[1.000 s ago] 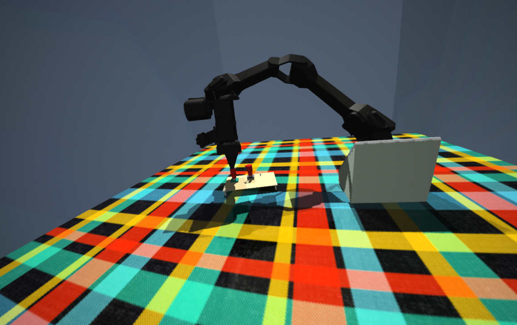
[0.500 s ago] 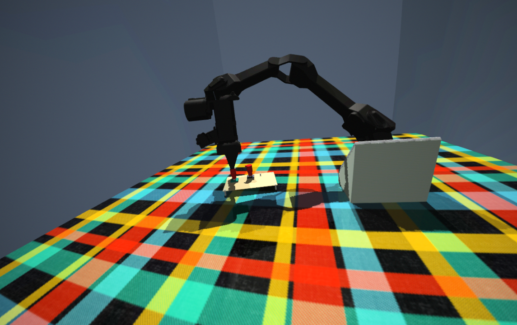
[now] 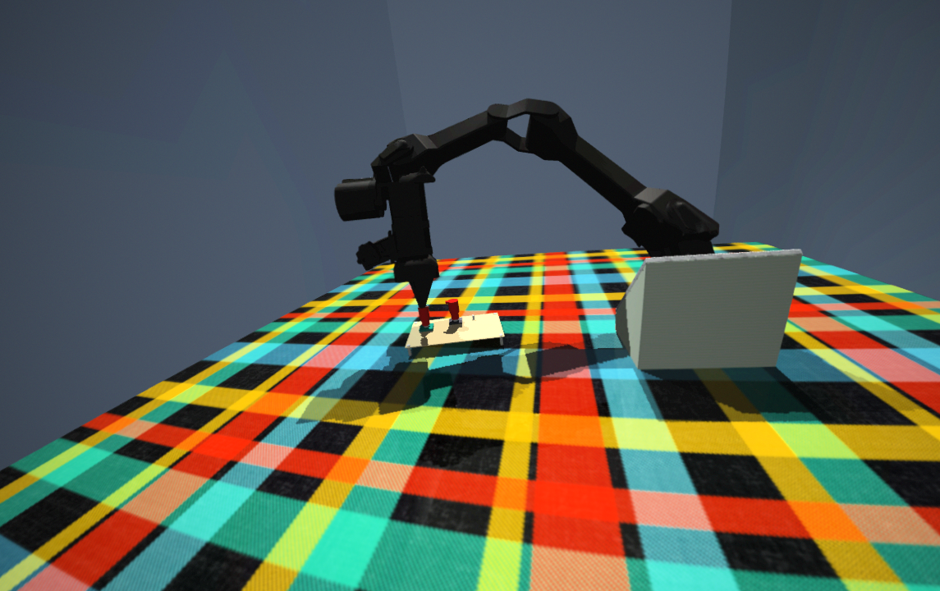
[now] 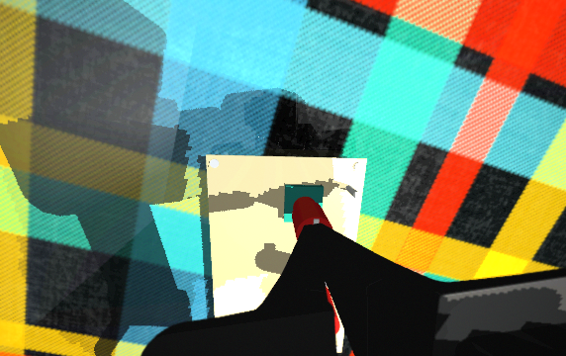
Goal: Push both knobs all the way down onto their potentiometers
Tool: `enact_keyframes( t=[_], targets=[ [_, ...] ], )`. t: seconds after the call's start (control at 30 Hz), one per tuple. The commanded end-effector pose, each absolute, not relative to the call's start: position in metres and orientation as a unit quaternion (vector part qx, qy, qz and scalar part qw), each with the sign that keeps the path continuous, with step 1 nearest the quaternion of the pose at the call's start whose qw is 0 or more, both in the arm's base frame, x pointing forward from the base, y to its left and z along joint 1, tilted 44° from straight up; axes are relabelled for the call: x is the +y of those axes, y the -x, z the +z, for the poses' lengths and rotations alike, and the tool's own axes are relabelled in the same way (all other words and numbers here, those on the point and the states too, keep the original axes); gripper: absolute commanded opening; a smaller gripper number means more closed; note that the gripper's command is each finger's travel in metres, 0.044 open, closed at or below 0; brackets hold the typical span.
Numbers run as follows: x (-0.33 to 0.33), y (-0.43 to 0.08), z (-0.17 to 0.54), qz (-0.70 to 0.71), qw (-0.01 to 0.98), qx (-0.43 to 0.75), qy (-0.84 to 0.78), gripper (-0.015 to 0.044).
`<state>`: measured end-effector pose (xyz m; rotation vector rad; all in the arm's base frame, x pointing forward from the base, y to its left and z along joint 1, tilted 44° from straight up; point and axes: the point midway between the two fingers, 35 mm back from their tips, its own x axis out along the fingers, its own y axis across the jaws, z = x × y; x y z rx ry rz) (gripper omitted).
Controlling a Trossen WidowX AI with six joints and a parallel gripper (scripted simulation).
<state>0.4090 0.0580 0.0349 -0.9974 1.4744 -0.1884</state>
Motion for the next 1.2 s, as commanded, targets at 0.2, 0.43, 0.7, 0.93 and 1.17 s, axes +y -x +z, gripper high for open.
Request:
enact_keyframes(
  t=[0.2,0.43,0.7,0.93,1.17],
  targets=[
    [0.044,-0.413,0.025,-0.093,0.622,0.649,0.428,0.0],
    [0.047,-0.413,0.027,-0.092,0.622,0.649,0.428,0.0],
    [0.055,-0.411,0.037,-0.092,0.622,0.649,0.428,0.0],
    [0.063,-0.409,0.045,-0.092,0.622,0.65,0.428,0.0],
    [0.065,-0.409,0.049,-0.09,0.623,0.648,0.429,0.0079]
  ],
)
